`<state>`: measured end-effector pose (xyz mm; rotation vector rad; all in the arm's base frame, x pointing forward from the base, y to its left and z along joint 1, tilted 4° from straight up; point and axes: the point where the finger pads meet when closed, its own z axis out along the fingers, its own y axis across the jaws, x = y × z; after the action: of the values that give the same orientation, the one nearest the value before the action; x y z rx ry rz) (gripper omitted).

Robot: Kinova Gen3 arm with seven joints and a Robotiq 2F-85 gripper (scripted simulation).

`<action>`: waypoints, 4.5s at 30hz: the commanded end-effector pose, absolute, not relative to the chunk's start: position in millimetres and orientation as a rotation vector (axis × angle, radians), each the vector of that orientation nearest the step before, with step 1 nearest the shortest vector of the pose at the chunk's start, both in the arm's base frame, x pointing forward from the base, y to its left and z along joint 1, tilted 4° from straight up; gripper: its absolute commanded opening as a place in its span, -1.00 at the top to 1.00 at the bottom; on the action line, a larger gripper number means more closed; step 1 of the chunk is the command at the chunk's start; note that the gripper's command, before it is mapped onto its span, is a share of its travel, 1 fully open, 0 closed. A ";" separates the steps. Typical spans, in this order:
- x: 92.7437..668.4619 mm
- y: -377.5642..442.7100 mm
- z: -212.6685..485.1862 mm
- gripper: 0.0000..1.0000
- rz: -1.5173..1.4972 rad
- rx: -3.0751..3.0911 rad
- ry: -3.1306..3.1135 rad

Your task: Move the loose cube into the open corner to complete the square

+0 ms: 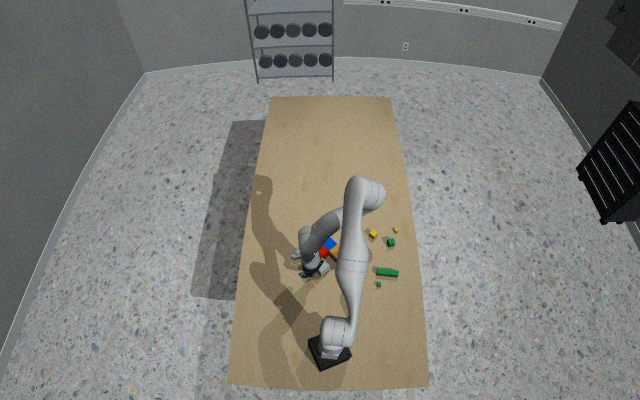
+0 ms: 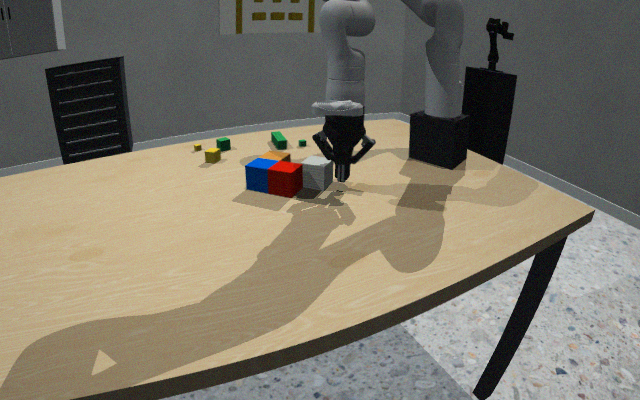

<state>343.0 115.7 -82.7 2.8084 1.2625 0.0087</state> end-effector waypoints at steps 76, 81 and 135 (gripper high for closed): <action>350.4 110.5 -81.7 0.80 0.011 2.808 1.263; 350.6 110.3 -81.7 0.80 0.011 2.808 1.263; 363.7 98.6 -80.6 0.80 0.011 2.808 1.263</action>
<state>361.5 100.1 -81.3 2.8068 1.2676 0.0073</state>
